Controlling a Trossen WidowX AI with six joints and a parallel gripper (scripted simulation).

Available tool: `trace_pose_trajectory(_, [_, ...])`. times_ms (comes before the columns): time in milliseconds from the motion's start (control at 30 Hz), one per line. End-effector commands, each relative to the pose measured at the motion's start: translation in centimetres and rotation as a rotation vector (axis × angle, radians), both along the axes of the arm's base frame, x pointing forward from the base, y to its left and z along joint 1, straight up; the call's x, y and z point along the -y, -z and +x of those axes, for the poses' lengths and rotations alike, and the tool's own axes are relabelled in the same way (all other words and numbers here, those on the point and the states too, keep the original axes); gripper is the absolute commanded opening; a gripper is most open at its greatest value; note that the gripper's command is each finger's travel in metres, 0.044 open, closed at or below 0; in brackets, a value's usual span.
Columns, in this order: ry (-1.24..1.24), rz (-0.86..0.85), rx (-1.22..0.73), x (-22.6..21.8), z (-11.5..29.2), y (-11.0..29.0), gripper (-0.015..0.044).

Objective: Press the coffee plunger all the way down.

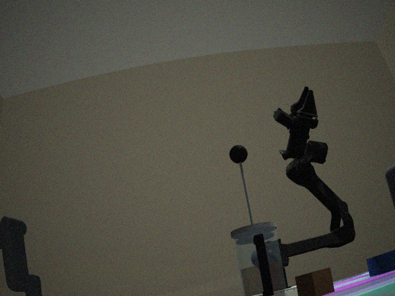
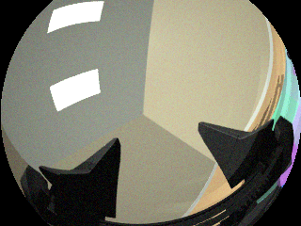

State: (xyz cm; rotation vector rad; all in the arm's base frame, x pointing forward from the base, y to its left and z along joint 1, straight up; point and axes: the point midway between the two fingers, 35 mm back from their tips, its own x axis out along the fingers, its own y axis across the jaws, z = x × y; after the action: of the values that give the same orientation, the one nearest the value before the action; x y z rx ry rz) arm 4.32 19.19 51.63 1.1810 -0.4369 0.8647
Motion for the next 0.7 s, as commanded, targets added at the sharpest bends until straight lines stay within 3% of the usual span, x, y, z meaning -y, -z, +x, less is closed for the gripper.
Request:
trace_pose_trajectory(0, [0.004, 0.001, 0.003, 0.1, 0.0, -0.1, 0.0426])
trace_pose_trajectory(133, [0.059, 0.039, 0.050, 3.1, -0.4, -2.1, 0.0440])
trace_pose_trajectory(300, [0.244, 0.123, 0.080, 11.0, 0.8, -5.3, 0.0440])
trace_pose_trajectory(467, [0.383, 0.169, 0.004, 17.2, 3.9, -5.9, 0.0440])
trace_pose_trajectory(667, [0.586, 0.103, -0.181, 23.1, 9.7, -4.3, 0.0440])
